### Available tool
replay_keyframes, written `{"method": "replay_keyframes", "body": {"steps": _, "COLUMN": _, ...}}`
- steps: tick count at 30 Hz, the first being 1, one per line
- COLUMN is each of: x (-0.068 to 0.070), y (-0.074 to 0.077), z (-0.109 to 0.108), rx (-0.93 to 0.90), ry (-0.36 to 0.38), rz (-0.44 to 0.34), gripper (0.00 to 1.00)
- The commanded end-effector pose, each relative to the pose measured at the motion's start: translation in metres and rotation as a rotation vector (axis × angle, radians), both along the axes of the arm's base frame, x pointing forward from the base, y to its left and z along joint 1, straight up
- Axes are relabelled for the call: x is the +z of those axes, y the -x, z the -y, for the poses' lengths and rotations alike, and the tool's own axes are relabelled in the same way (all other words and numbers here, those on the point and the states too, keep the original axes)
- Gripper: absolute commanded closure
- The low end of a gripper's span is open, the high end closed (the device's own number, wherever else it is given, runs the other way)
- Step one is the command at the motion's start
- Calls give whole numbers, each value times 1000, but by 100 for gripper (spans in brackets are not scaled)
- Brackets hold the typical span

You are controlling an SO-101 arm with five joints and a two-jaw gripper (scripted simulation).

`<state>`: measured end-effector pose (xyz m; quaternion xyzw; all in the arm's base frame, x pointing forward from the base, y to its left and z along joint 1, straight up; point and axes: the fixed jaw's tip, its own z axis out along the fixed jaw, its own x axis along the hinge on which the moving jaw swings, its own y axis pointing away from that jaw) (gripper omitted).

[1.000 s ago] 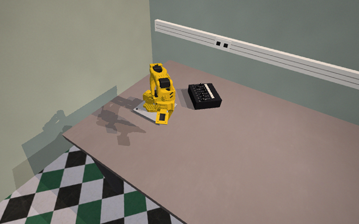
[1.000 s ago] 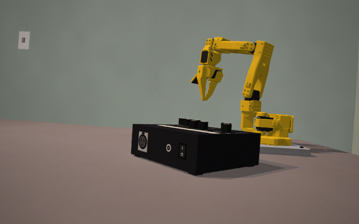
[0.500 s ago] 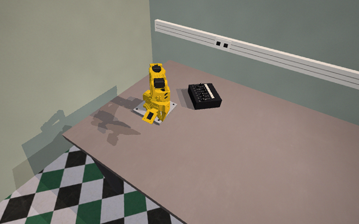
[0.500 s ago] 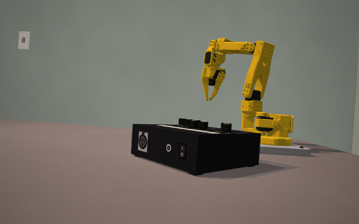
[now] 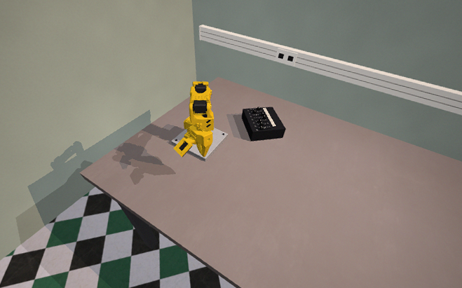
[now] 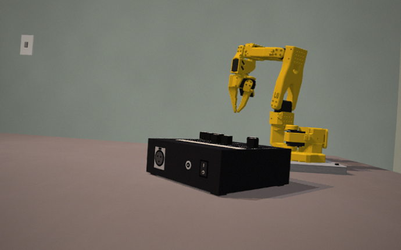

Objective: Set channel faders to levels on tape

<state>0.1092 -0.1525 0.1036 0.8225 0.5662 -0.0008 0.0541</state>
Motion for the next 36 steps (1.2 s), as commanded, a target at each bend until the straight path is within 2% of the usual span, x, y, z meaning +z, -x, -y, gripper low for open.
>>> {"method": "replay_keyframes", "body": {"steps": 1, "x": 4, "y": 4, "z": 3, "rx": -80, "ry": 10, "rz": 16, "gripper": 100}}
{"method": "replay_keyframes", "body": {"steps": 19, "x": 4, "y": 11, "z": 9, "rx": -266, "ry": 4, "rz": 31, "gripper": 100}}
{"method": "replay_keyframes", "body": {"steps": 36, "x": 4, "y": 14, "z": 11, "rx": -318, "ry": 2, "rz": 35, "gripper": 100}}
